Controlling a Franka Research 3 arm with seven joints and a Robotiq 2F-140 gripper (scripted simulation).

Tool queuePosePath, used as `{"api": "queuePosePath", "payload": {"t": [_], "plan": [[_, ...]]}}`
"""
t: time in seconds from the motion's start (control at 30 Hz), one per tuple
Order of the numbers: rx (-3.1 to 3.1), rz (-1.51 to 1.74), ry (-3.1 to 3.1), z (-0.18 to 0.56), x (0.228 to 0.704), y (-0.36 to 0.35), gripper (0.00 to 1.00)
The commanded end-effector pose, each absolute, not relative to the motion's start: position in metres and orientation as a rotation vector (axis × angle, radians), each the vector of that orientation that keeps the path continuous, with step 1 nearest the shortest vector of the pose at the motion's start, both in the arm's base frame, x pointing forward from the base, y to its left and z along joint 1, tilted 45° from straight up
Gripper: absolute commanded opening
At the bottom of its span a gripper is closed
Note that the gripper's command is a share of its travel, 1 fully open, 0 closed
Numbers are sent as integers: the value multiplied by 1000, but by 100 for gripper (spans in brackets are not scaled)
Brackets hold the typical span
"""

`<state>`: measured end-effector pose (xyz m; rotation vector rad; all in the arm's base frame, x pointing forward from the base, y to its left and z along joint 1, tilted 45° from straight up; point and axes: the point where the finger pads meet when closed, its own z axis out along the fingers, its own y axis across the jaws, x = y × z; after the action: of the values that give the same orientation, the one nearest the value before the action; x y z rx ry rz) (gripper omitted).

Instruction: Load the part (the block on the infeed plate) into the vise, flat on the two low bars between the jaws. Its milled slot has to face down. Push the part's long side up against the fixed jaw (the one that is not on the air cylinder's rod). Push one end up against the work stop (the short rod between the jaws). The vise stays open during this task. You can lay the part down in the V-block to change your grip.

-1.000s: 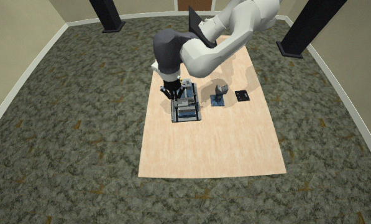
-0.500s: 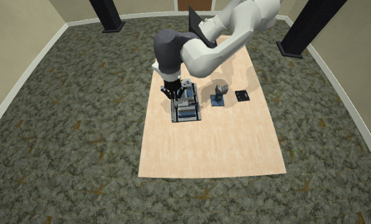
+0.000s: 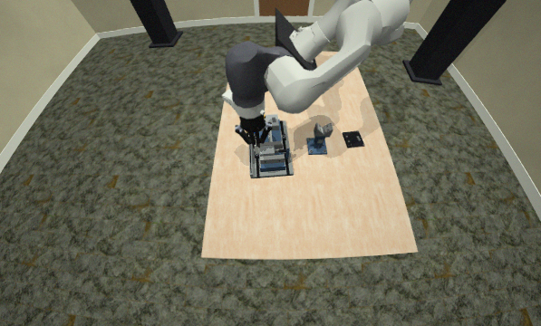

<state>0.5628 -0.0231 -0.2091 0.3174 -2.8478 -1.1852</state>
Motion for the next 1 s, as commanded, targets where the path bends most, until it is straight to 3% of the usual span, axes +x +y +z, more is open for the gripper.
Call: {"api": "queuePosePath", "payload": {"t": [0.0, 0.97], "plan": [[320, -1188, -2851, -208, 564, -21, 0], [320, -1188, -2851, -203, 563, -15, 0]]}}
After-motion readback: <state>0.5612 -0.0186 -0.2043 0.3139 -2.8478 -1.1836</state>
